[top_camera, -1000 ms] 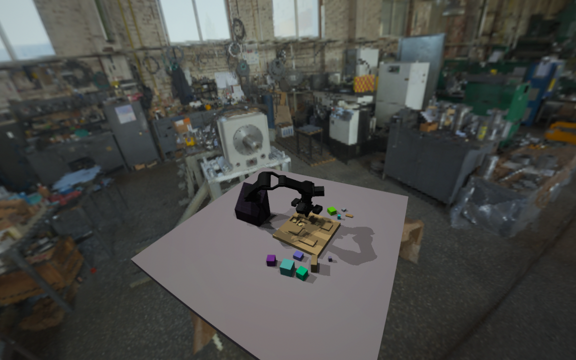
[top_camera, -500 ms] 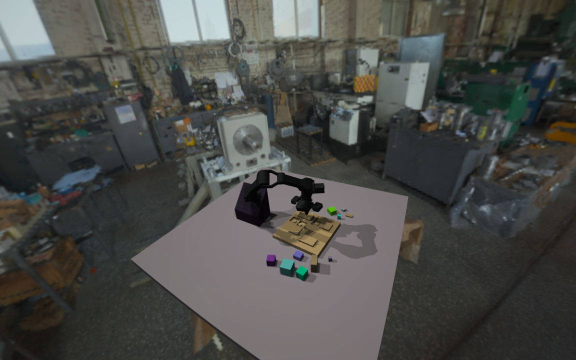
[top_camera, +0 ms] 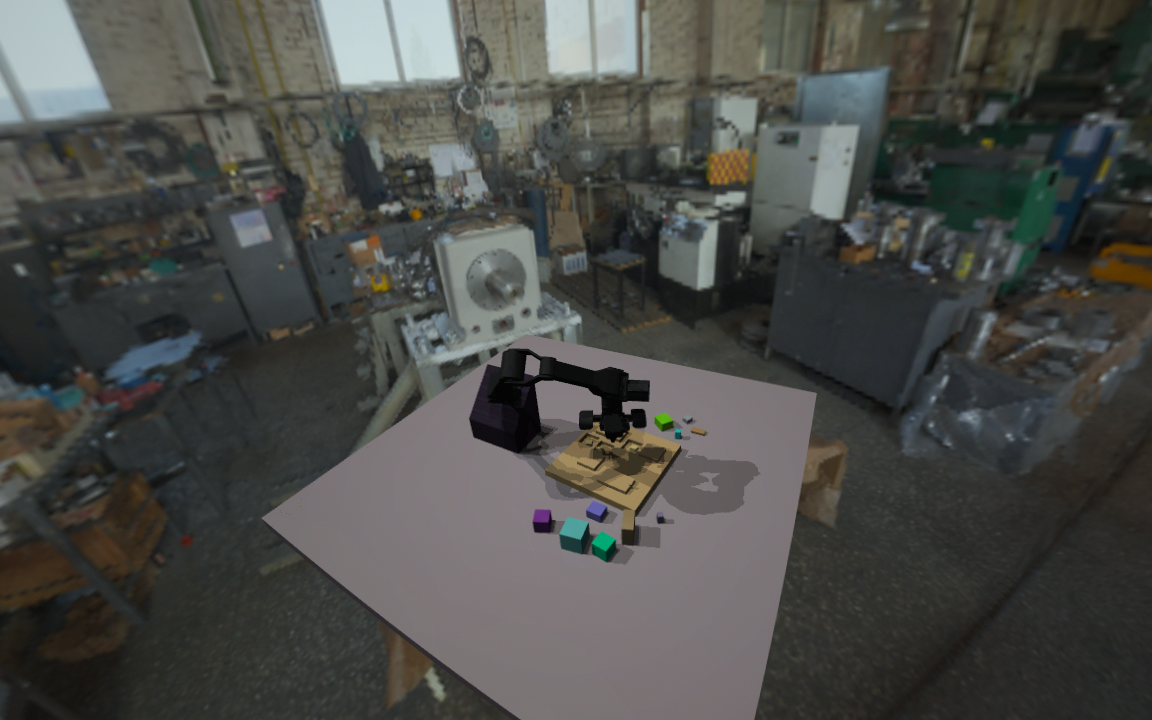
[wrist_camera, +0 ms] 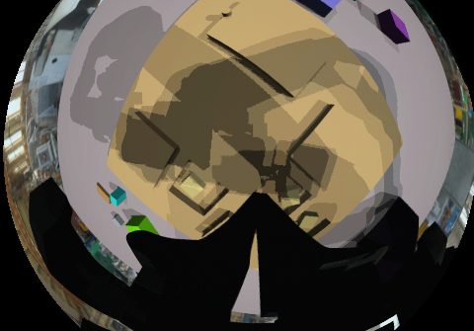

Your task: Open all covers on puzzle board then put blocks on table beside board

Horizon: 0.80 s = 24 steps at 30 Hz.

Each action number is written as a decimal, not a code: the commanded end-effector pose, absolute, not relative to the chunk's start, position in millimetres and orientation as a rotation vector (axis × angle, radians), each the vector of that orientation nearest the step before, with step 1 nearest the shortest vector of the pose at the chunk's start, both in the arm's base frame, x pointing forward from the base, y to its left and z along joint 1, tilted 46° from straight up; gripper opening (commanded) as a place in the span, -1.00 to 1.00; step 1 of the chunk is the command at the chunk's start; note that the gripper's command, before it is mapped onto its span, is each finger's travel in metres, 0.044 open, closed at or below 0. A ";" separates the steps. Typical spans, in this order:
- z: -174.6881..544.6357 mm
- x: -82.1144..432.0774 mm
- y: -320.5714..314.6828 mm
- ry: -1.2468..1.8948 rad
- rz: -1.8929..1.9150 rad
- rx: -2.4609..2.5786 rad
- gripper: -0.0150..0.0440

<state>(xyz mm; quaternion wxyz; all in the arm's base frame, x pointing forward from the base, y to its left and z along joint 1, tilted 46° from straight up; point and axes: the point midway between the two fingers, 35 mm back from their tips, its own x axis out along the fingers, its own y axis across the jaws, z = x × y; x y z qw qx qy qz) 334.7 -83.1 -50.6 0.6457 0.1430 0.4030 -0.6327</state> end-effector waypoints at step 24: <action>51.7 341.2 -168.1 1.484 -0.833 -0.441 -0.49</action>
